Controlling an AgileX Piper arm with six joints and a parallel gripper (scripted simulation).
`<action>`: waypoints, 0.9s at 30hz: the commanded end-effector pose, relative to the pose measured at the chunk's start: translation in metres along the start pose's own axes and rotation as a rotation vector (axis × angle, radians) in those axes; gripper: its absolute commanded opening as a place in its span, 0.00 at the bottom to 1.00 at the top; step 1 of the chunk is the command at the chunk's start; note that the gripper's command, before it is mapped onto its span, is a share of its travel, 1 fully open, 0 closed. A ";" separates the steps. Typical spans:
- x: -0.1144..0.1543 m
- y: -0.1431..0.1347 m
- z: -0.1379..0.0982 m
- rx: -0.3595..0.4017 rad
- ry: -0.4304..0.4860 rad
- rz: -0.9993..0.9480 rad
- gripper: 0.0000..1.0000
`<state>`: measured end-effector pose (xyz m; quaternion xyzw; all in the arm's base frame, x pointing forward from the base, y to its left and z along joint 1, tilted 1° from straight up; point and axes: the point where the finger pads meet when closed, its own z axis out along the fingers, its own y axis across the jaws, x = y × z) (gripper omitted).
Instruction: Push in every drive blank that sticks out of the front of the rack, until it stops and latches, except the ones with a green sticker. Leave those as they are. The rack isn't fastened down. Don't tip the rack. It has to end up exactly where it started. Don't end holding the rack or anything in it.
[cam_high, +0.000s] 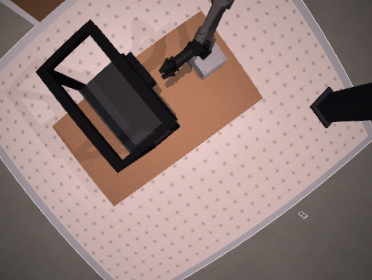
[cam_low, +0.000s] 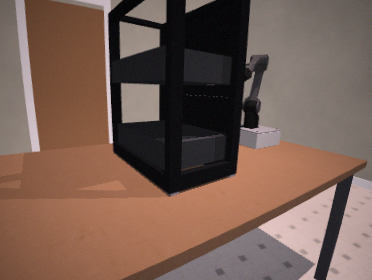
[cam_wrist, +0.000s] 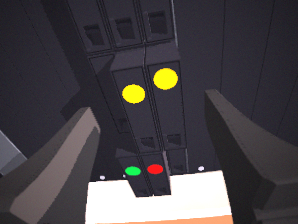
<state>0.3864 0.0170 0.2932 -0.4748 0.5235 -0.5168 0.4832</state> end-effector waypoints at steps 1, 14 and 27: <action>0.000 -0.001 0.001 0.001 0.000 0.000 1.00; 0.002 0.000 0.001 0.001 0.000 0.000 1.00; 0.023 0.005 0.001 0.001 0.000 0.000 1.00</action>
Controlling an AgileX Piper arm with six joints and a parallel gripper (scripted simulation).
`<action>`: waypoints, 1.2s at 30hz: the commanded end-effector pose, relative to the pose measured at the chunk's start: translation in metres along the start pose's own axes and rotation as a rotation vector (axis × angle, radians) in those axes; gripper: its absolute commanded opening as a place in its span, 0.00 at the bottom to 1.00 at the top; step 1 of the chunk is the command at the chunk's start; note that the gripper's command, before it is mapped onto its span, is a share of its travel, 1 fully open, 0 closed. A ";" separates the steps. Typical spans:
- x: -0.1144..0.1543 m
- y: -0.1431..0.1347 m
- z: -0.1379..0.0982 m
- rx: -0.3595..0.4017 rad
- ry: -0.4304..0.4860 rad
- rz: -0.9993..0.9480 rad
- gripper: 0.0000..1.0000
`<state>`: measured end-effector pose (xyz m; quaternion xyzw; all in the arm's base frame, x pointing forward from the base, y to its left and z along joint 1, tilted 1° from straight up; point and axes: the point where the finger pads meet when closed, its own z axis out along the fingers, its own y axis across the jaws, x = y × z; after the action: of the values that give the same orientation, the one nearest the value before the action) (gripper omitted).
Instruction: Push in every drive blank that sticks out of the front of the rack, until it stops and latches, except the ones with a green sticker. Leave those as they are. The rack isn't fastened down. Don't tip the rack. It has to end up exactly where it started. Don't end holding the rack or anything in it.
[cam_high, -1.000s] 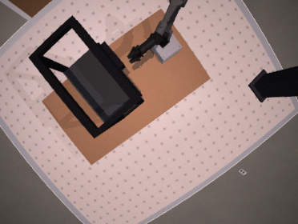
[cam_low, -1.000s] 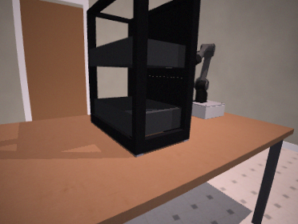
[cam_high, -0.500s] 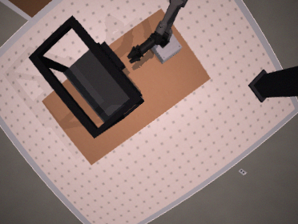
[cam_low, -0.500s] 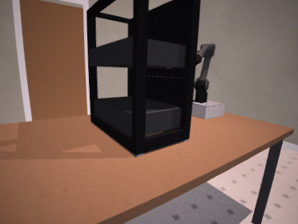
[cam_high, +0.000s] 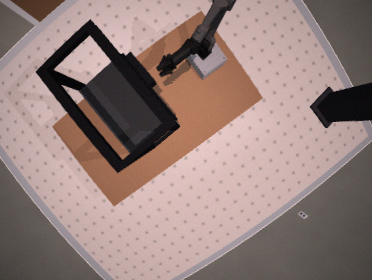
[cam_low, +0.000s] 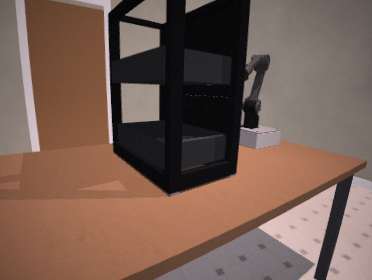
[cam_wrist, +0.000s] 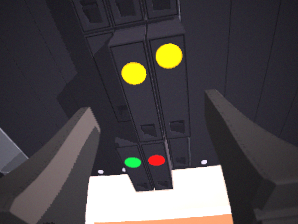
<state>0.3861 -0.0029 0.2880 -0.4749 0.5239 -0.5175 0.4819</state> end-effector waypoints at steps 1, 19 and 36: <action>0.007 0.001 -0.001 0.003 -0.002 0.001 1.00; 0.065 0.014 0.000 0.003 -0.002 0.001 1.00; 0.101 0.023 0.001 0.002 -0.002 0.001 1.00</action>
<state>0.3776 -0.1023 0.2635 -0.4748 0.5234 -0.5171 0.4830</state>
